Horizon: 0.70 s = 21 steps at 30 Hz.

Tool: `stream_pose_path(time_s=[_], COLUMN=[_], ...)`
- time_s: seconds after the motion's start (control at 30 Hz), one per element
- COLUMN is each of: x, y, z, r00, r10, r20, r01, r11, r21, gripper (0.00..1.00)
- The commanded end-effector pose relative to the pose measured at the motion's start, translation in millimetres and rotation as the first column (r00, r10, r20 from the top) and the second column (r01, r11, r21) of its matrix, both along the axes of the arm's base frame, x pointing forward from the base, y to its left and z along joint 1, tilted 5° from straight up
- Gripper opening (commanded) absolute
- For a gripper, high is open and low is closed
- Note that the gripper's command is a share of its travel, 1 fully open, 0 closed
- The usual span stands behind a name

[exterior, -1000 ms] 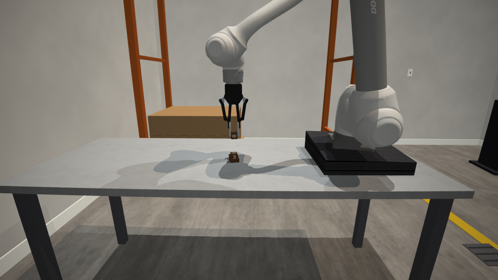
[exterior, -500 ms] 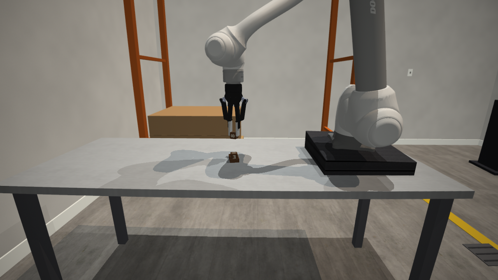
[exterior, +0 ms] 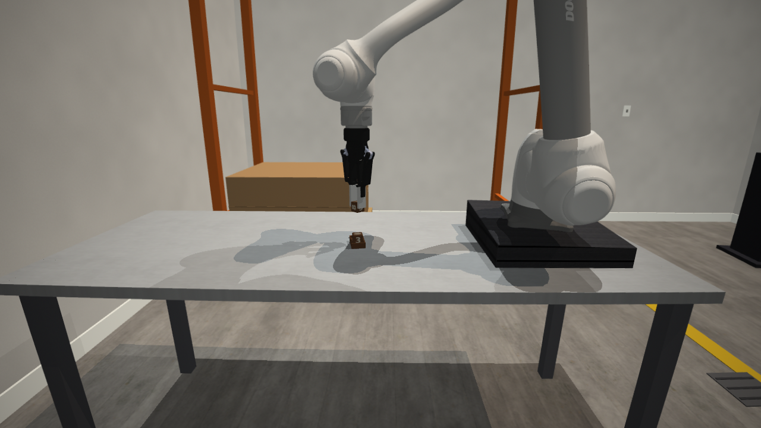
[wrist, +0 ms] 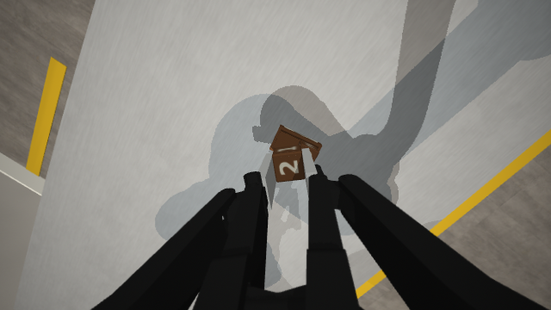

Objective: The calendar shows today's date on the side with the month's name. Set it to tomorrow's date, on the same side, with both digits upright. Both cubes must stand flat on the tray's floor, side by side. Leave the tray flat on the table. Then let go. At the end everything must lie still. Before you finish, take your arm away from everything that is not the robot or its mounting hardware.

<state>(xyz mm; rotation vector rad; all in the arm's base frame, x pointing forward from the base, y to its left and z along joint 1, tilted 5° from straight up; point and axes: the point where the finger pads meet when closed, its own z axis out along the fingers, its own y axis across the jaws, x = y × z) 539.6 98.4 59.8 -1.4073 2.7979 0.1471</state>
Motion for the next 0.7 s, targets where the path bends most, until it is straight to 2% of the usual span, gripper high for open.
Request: stream_pose_path(time_s=[0.0, 0.2, 0.3, 0.33, 0.5, 0.67], x=[4.1, 4.4, 4.4, 4.5, 4.7, 5.0], y=[-1.2, -1.4, -1.4, -1.5, -1.7, -1.9], z=[4.0, 4.0, 4.0, 4.0, 4.0, 4.0], r00=[0.985, 0.937, 0.929, 0.896, 0.831, 0.718], r10=[-0.172, -0.349, -0.37, -0.443, -0.555, -0.694], r20=[-0.01, -0.022, -0.024, -0.028, -0.034, -0.041], r01=[0.172, 0.348, 0.37, 0.442, 0.554, 0.692], r11=[0.985, 0.937, 0.929, 0.896, 0.832, 0.719], r21=[-0.018, -0.027, -0.029, -0.034, -0.043, -0.056], gripper=[0.16, 0.16, 0.16, 0.16, 0.16, 0.16])
